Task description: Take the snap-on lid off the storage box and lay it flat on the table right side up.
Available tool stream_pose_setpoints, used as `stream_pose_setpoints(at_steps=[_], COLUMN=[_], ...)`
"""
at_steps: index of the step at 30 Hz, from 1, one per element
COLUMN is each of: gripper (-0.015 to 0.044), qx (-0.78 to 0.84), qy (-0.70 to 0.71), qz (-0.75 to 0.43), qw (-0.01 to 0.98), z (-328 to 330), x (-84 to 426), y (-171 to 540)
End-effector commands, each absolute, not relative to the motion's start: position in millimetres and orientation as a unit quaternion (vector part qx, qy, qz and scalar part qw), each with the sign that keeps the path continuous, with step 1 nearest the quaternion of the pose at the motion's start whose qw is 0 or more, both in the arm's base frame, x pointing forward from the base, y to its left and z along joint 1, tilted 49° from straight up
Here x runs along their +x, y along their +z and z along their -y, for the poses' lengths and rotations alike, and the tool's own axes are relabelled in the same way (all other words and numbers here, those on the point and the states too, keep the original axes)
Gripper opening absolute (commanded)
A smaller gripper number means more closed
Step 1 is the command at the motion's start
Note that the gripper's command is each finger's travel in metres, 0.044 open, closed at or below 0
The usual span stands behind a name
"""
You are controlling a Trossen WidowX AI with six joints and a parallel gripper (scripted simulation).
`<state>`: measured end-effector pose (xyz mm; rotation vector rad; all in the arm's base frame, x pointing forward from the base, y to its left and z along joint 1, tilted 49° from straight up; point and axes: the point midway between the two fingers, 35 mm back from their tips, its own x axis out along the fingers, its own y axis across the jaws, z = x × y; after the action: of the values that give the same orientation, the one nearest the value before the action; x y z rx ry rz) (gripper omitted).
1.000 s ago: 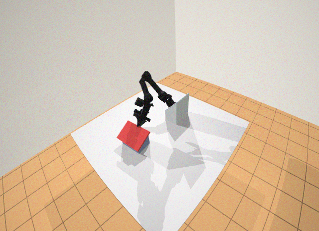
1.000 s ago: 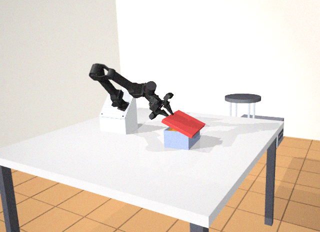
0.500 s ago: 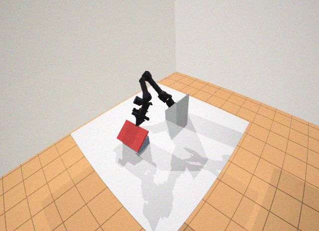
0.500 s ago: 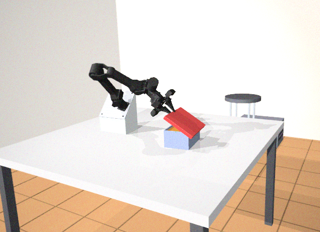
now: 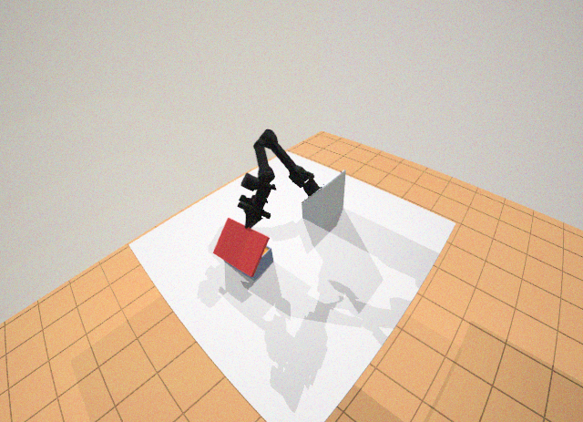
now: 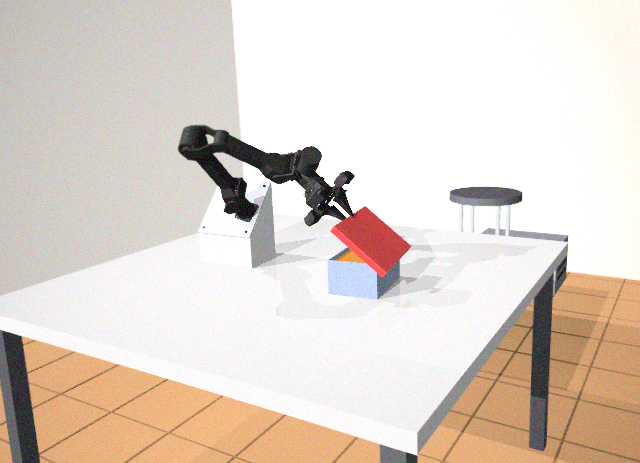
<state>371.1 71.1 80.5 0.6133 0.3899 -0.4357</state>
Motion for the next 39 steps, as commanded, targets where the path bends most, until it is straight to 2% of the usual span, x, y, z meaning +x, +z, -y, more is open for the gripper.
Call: stream_pose_setpoints(at_steps=[1,39], gripper=[0.0,0.0], qx=[0.303,0.304], qy=[-0.204,-0.204], qz=[-0.187,-0.188], qw=[0.912,0.912], z=[-81.2,-119.1], x=[376.0,378.3], y=[87.0,118.0])
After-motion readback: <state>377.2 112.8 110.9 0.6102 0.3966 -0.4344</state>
